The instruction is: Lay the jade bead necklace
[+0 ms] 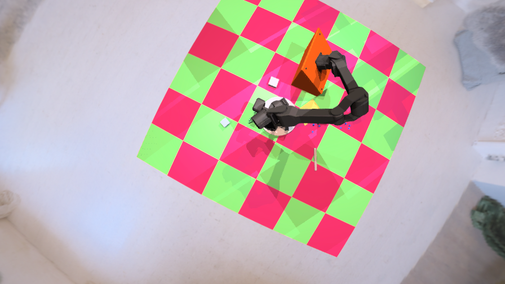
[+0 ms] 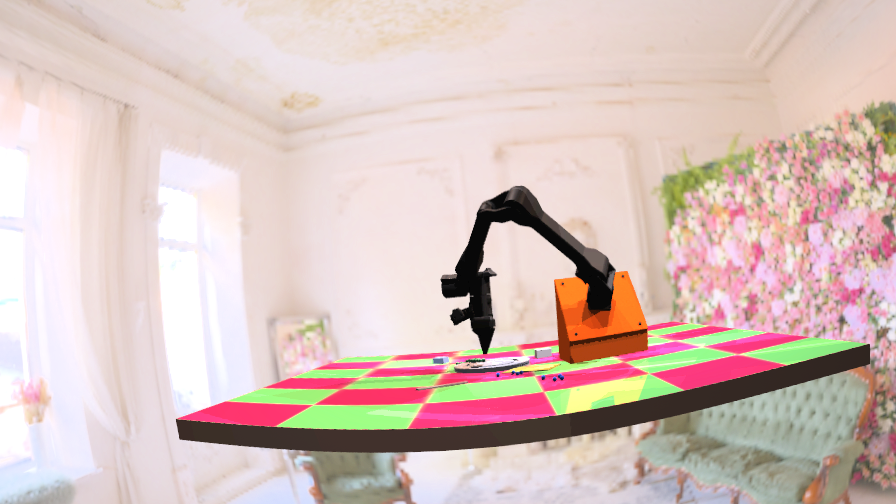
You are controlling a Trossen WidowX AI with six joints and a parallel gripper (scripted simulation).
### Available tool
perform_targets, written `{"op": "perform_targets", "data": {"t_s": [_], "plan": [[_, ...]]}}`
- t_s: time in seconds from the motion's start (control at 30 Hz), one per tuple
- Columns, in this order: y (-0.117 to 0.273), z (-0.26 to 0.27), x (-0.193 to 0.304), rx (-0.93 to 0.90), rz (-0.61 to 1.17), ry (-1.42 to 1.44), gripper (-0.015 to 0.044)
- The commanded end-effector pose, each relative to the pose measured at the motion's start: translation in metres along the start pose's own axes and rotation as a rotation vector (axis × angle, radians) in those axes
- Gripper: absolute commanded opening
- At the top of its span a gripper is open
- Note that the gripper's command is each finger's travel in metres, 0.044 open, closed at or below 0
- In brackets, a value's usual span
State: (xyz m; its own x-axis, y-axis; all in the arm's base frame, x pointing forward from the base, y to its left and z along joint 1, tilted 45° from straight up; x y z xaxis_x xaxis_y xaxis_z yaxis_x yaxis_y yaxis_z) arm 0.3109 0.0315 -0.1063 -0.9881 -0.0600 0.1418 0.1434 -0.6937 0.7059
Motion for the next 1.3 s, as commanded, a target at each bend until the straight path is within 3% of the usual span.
{"op": "perform_targets", "data": {"t_s": [0.0,0.13,0.23,0.53,0.73,1.27], "plan": [[0.001,0.0,0.0,0.004,0.002,0.004,0.044],[0.001,0.0,0.0,0.004,0.002,0.004,0.044],[0.002,-0.003,-0.003,0.005,0.001,-0.139,0.0361],[0.012,-0.023,-0.021,0.006,-0.004,-1.047,0.0125],[0.017,-0.036,-0.029,0.005,-0.006,-1.578,0.012],[0.017,-0.036,-0.03,0.005,-0.006,-1.594,0.012]]}}
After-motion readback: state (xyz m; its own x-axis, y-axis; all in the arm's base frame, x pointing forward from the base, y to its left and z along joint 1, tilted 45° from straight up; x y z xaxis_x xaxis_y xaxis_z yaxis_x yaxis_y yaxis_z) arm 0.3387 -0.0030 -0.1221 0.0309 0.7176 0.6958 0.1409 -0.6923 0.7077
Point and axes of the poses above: the point midway between the two fingers, 35 mm back from their tips, its own y axis back along the fingers, its own z axis across the jaws, x = y × z, the point moved 2 cm from there along y, back along the fingers, and after that the axes turned 11 degrees about -y, right-handed, at the moved point
